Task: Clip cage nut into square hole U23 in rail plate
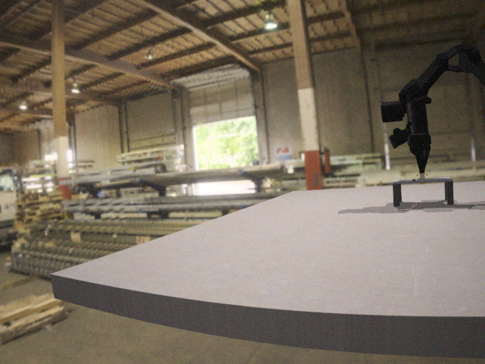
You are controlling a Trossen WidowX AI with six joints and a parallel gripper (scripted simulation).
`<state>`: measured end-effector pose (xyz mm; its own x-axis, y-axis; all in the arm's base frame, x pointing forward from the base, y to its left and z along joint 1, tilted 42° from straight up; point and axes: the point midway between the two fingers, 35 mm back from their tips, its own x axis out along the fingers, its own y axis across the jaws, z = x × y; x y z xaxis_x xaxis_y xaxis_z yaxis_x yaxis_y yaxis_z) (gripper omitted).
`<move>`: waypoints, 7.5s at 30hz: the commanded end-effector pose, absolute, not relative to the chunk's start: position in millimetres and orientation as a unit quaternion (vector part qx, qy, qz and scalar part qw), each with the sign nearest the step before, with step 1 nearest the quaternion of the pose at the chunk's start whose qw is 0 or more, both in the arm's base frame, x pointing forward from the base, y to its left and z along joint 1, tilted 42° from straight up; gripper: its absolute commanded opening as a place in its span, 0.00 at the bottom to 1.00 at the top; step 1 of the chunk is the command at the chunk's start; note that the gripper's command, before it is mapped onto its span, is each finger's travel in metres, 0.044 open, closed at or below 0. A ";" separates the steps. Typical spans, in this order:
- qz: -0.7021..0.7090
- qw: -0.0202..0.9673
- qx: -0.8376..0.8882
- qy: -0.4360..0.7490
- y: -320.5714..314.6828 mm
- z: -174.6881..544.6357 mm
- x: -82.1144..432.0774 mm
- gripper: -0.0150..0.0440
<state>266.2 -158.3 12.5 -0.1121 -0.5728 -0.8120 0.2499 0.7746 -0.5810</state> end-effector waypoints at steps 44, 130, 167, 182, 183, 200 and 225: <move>-0.283 0.670 -0.089 0.680 -162.9 14.0 265.5 0.32; -0.227 0.691 -0.034 0.685 -171.7 17.1 262.9 0.32; -0.210 0.696 -0.017 0.686 -176.0 18.8 261.7 0.32; -0.203 0.698 -0.010 0.686 -177.8 19.7 261.1 0.32; -0.203 0.698 -0.010 0.686 -177.9 19.7 261.1 0.32; -0.196 0.700 -0.004 0.686 -179.8 20.5 260.5 0.32; -0.201 0.699 -0.008 0.686 -181.0 20.6 260.2 0.32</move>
<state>259.8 -181.6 20.8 -0.0214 -0.2798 -0.9598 0.2685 0.9232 -0.2751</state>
